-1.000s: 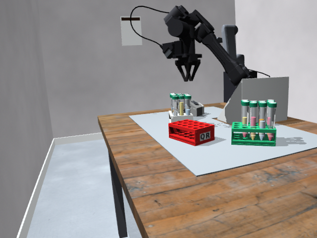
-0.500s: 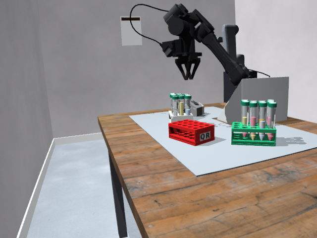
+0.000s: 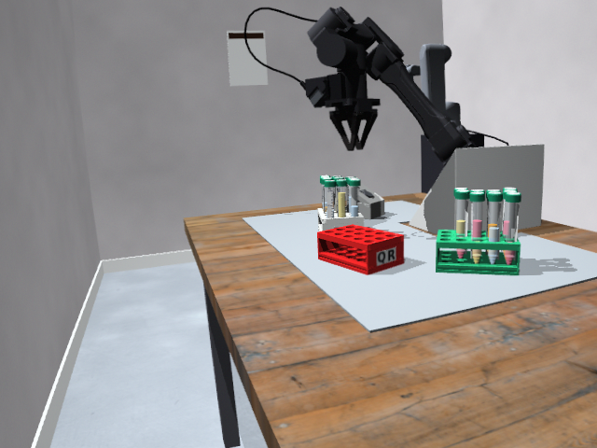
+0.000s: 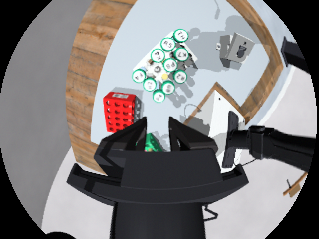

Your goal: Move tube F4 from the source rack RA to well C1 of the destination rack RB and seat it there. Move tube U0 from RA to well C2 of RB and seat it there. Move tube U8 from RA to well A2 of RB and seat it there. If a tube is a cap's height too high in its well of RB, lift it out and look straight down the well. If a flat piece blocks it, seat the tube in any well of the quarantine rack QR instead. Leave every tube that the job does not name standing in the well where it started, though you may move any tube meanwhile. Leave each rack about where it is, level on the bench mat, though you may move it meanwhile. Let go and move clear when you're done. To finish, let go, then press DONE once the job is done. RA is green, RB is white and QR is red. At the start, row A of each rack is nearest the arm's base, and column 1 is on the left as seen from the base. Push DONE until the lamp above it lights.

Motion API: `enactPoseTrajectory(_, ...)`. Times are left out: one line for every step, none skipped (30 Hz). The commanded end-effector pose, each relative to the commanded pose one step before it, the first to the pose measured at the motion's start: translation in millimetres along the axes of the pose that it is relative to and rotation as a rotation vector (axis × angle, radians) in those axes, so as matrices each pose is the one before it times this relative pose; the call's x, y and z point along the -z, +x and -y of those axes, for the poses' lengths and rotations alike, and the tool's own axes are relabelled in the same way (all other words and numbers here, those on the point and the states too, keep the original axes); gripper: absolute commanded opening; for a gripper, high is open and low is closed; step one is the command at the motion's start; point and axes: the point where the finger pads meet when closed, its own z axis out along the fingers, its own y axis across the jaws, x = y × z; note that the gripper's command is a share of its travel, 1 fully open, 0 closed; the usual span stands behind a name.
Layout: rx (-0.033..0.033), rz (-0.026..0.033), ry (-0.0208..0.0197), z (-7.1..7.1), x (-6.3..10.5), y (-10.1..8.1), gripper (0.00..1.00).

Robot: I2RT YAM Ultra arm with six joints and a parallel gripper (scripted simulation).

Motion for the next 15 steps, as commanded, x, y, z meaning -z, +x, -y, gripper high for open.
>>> enactPoseTrajectory(0.01914,0.01729,-0.01555,-5.31,10.26,0.58,0.3)
enactPoseTrajectory(0.00044,0.00022,-0.00006,-0.13,0.0,-0.08,0.3)
enactPoseTrajectory(0.00043,0.00022,-0.00006,-0.13,0.0,-0.08,0.3)
enactPoseTrajectory(0.00043,0.00022,-0.00006,-0.13,0.0,-0.08,0.3)
enactPoseTrajectory(0.00043,0.00022,-0.00006,-0.13,0.0,-0.08,0.3)
enactPoseTrajectory(0.00044,0.00022,-0.00006,-0.12,0.0,-0.09,0.3)
enactPoseTrajectory(0.00021,0.00011,-0.00003,-0.04,0.01,-0.05,0.3)
enactPoseTrajectory(-0.01033,-0.00334,-0.01275,1.13,3.36,-3.04,0.3)
enactPoseTrajectory(-0.00515,-0.00171,-0.00599,0.69,1.59,-1.41,0.3)
enactPoseTrajectory(0.0,0.0,0.0,0.0,0.0,0.0,0.3)
enactPoseTrajectory(0.0,0.0,0.0,0.0,0.0,0.0,0.3)
enactPoseTrajectory(-0.00305,-0.00104,-0.00339,0.47,0.91,-0.79,0.3)
enactPoseTrajectory(-0.00306,-0.00105,-0.0034,0.47,0.91,-0.79,0.3)
enactPoseTrajectory(-0.00178,-0.00063,-0.00183,0.35,0.49,-0.42,0.3)
enactPoseTrajectory(-0.00027,-0.00014,0.00004,0.21,0.0,0.02,0.3)
